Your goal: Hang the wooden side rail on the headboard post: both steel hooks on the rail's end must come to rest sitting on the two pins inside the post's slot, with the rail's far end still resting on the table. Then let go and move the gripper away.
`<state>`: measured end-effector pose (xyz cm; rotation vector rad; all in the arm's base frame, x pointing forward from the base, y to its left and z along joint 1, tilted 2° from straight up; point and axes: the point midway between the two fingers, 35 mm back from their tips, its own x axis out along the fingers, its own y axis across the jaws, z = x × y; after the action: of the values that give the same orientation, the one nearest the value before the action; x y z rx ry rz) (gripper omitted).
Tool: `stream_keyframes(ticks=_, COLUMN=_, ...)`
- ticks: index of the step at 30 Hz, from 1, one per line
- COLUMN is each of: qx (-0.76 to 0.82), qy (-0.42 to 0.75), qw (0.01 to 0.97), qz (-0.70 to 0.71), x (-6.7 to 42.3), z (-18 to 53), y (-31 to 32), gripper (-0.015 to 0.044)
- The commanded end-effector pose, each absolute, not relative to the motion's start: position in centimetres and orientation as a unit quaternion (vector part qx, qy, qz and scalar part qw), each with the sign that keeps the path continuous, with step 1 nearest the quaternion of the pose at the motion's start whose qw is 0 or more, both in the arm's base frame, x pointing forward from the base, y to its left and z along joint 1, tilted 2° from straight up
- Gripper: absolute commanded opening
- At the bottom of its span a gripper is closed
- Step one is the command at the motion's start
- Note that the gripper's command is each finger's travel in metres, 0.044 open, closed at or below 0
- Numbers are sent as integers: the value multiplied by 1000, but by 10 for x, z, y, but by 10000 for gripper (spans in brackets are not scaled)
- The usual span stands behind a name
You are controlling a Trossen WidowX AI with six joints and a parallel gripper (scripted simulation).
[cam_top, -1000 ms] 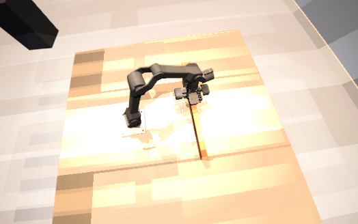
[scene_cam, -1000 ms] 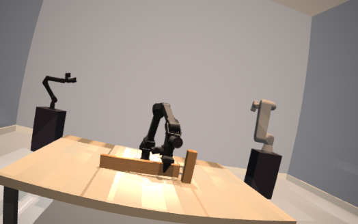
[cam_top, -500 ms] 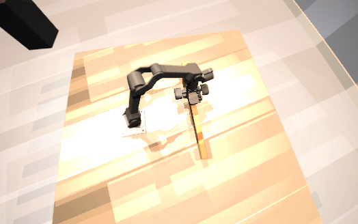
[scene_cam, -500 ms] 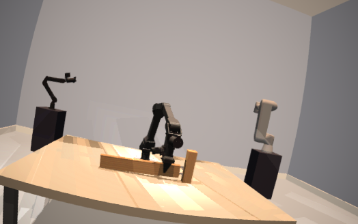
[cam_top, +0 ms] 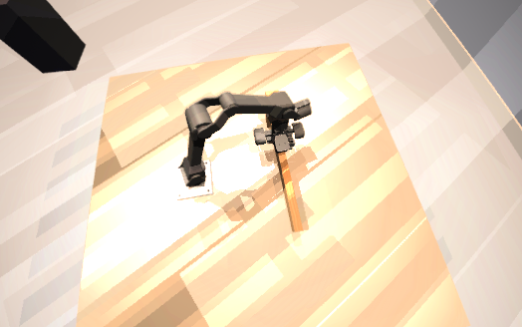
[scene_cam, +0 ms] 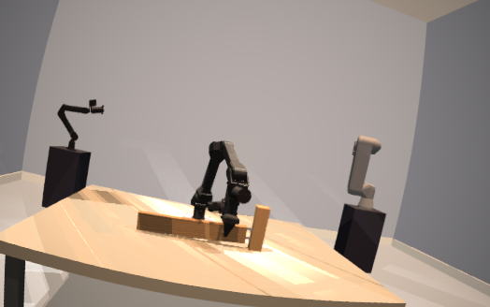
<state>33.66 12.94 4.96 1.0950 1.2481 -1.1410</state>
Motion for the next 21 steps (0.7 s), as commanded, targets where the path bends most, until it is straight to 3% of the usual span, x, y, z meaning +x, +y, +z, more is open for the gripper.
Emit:
stream_keyframes(ticks=1, qx=465, qy=522, qw=533, qz=-477, x=339, z=53, y=131, gripper=0)
stream_keyframes(ticks=21, qx=465, qy=522, qw=533, qz=-477, x=340, z=53, y=134, gripper=0)
